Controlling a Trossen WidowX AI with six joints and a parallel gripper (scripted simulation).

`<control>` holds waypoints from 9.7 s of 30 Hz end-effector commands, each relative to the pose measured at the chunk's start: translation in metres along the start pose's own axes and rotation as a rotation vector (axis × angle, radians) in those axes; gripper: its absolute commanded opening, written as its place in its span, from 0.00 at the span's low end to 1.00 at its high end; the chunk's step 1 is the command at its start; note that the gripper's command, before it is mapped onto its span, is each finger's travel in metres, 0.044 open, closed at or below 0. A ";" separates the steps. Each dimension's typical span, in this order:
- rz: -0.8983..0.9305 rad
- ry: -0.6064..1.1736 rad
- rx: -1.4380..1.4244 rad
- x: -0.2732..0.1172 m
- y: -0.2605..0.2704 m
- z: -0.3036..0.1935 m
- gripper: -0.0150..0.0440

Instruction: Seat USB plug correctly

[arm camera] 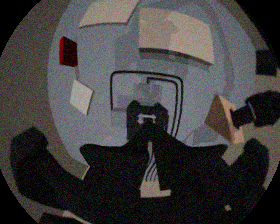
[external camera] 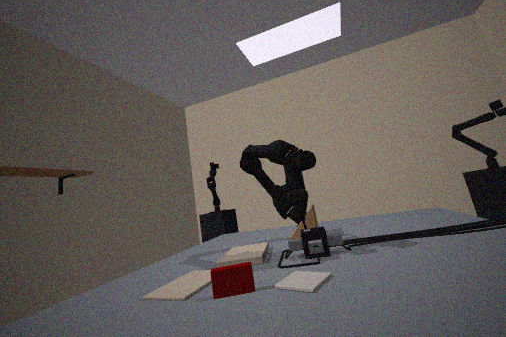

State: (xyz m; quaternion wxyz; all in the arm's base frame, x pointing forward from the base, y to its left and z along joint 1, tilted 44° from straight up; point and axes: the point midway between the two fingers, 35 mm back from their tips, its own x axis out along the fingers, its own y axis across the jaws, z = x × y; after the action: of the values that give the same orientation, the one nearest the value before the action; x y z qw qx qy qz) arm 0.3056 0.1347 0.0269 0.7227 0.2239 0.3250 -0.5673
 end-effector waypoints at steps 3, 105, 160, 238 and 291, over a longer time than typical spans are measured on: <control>0.000 0.000 0.000 0.000 0.000 0.000 0.25; 0.004 -0.003 -1.272 -0.028 0.000 0.001 0.25; 0.001 -0.007 -2.712 -0.028 0.000 0.001 0.25; 0.046 -0.007 -3.134 -0.023 0.001 -0.002 0.25; 0.097 -0.006 -3.128 -0.016 0.001 -0.005 0.25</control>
State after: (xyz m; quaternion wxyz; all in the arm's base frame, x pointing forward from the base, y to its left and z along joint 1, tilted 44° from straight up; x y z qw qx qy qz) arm 0.3032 0.1491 0.0356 0.2453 -0.7130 0.5617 0.3406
